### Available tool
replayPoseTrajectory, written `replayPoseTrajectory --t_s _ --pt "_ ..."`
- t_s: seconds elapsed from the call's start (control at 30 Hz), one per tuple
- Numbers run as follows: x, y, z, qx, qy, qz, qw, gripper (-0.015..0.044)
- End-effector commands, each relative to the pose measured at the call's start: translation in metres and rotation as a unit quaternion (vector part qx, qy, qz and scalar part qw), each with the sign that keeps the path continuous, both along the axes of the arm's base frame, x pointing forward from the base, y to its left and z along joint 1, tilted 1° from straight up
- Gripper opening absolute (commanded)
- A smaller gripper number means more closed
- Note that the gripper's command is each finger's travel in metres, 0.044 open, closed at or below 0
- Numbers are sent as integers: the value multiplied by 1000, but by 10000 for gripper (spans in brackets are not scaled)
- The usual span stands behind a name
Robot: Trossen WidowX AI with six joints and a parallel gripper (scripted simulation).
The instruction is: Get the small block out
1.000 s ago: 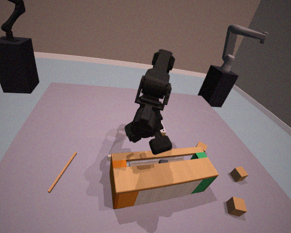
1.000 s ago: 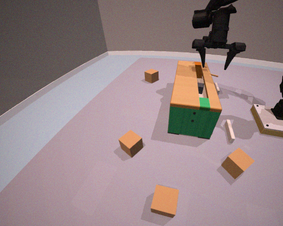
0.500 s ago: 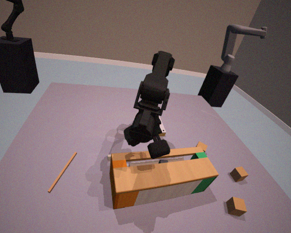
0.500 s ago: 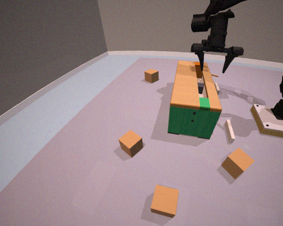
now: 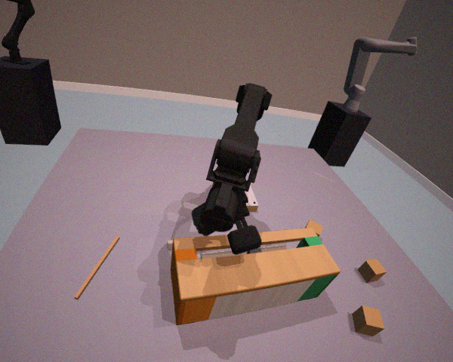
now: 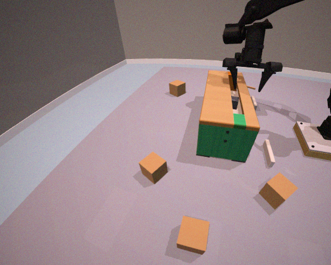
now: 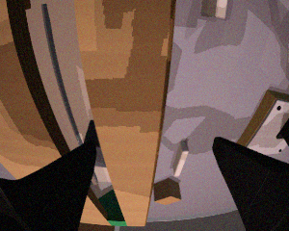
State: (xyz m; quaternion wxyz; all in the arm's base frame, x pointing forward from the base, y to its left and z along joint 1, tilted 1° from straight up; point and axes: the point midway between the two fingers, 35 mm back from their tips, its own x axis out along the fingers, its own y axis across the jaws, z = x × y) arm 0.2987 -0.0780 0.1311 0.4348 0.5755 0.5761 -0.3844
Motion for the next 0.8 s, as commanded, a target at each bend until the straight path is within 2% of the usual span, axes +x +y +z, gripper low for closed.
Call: replayPoseTrajectory --t_s 0.0,0.6,0.77 --pt "-2 1 -8 1 6 -3 1000 400" --pt "-2 2 -37 1 6 -3 1000 400" --pt "0 2 -32 0 0 0 1000 400"
